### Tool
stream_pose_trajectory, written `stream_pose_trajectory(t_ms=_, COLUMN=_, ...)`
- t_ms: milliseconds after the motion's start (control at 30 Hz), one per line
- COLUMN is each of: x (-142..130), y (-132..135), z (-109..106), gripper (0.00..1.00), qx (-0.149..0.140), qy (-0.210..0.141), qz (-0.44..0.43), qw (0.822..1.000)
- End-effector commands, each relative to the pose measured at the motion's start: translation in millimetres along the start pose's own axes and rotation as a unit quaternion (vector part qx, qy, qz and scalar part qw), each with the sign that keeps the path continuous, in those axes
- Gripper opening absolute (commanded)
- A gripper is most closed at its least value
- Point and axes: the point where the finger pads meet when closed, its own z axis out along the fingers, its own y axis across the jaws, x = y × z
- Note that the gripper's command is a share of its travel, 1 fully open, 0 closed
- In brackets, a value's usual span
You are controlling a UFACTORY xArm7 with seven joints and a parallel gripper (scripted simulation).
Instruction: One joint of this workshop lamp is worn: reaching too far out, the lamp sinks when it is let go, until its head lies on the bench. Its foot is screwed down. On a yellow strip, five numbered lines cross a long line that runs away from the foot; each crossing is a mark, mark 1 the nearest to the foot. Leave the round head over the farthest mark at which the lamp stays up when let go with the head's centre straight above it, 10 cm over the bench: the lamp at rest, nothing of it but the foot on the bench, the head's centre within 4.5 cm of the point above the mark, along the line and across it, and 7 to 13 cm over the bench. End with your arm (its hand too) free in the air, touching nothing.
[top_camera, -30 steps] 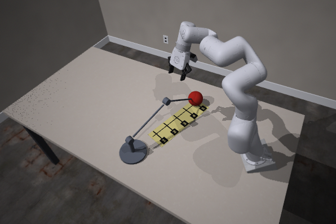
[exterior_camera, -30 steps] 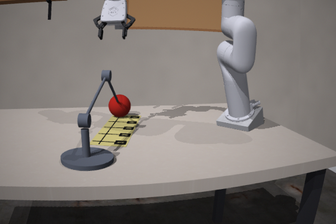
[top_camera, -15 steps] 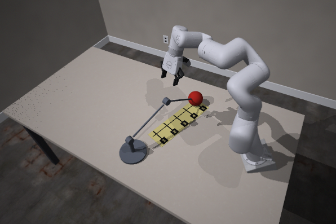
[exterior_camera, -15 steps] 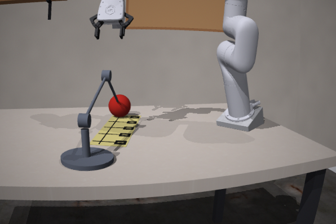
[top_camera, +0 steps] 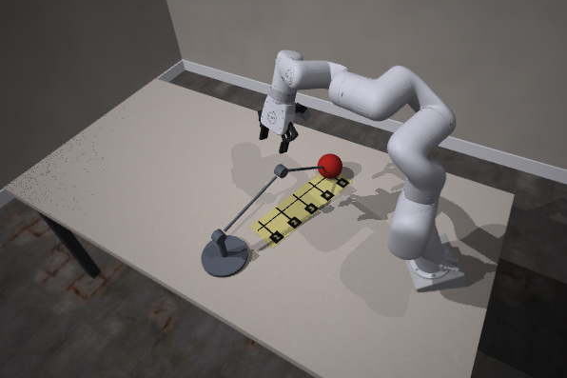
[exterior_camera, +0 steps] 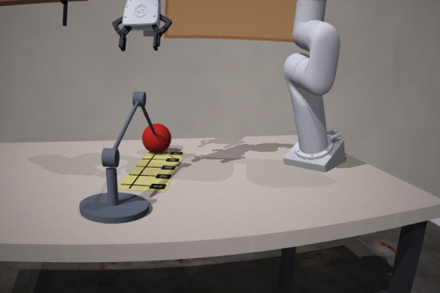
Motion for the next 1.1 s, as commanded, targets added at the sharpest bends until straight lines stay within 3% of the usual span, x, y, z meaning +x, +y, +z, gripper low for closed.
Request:
stream_pose_trajectory(t_ms=0, x=-15, y=-1, z=3, gripper=1.00, qx=0.002, qy=0.000, qz=0.000, qw=1.000)
stream_pose_trajectory(t_ms=200, x=-32, y=-1, z=8, gripper=1.00, qx=0.002, qy=0.000, qz=-0.001, qw=1.000)
stream_pose_trajectory(t_ms=700, x=-28, y=0, z=7, gripper=1.00, qx=0.001, qy=0.170, qz=0.001, qw=0.985)
stream_pose_trajectory(t_ms=1067, x=-26, y=-1, z=39, gripper=1.00, qx=0.001, qy=0.170, qz=0.001, qw=0.985)
